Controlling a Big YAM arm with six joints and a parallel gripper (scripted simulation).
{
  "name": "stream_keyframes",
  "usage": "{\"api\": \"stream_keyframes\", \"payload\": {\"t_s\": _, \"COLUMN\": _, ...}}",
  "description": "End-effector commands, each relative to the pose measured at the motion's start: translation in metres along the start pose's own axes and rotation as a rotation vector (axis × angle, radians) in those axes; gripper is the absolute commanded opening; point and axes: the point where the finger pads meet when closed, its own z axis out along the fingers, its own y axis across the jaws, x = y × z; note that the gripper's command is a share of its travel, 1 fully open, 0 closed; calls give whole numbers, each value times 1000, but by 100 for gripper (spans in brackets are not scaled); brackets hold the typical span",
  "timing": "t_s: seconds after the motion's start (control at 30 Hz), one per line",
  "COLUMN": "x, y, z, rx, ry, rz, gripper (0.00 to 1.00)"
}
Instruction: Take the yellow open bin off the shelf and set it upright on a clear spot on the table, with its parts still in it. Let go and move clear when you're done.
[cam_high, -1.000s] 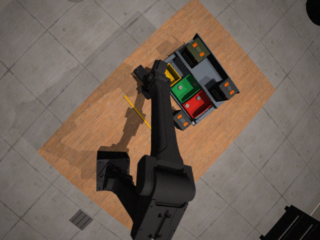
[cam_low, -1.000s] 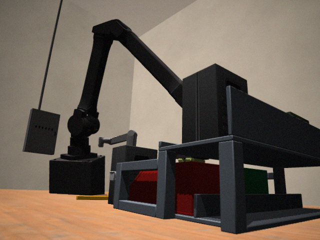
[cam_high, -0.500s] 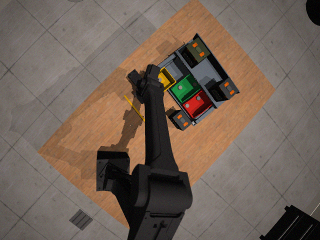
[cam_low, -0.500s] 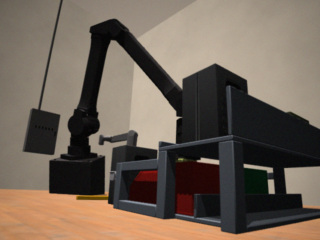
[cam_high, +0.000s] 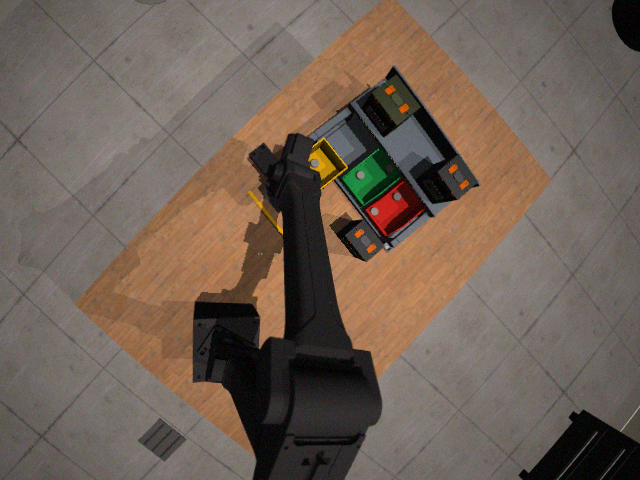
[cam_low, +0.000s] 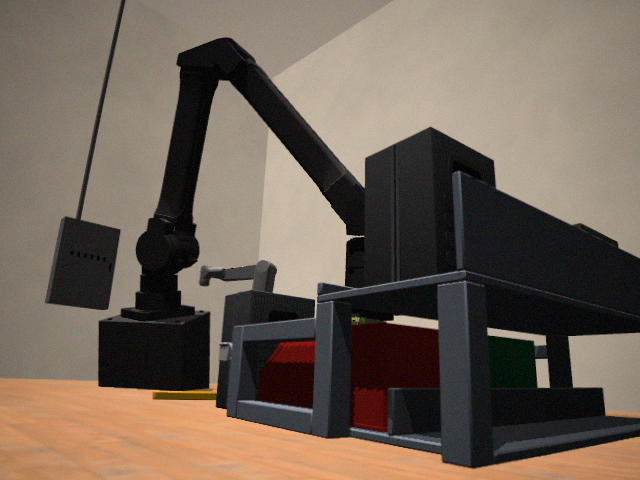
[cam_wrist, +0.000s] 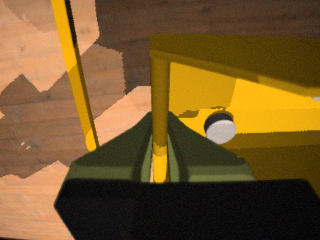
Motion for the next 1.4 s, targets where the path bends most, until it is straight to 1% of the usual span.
{"api": "stream_keyframes", "payload": {"t_s": 0.0, "x": -10, "y": -7, "z": -14, "rx": 51, "ry": -26, "rz": 15, "gripper": 0}}
{"api": "stream_keyframes", "payload": {"t_s": 1.37, "x": -9, "y": -5, "z": -14, "rx": 49, "ry": -24, "rz": 16, "gripper": 0}}
